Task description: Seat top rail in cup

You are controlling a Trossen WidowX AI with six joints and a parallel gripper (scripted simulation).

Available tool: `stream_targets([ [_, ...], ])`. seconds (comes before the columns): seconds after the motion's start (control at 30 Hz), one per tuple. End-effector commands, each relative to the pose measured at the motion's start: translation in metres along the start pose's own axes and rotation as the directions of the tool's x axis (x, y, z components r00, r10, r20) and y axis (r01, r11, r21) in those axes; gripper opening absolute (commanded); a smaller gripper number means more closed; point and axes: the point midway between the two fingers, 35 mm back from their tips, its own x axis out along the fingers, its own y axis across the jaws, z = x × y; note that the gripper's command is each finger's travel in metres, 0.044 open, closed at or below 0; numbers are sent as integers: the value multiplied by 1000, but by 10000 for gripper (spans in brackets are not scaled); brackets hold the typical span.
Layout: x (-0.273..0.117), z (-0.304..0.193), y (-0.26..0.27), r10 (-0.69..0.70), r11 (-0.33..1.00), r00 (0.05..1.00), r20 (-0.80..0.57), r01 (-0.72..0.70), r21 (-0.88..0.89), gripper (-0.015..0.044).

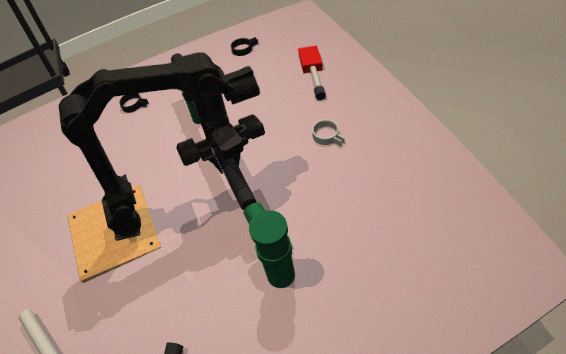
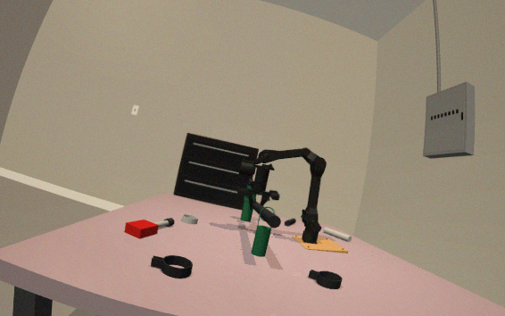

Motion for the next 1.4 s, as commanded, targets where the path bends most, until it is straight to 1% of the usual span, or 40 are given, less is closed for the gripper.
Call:
stream_targets([
  [0.0,-8,6,5,26,1000,1000,8,-26,9,0],
  [0.3,-11,9,6,25,1000,1000,8,-25,9,0],
  [0.77,0,23,1,6,1000,1000,1,-6,-1,0],
  [1.37,1,23,1,6,1000,1000,1,-6,-1,0],
])
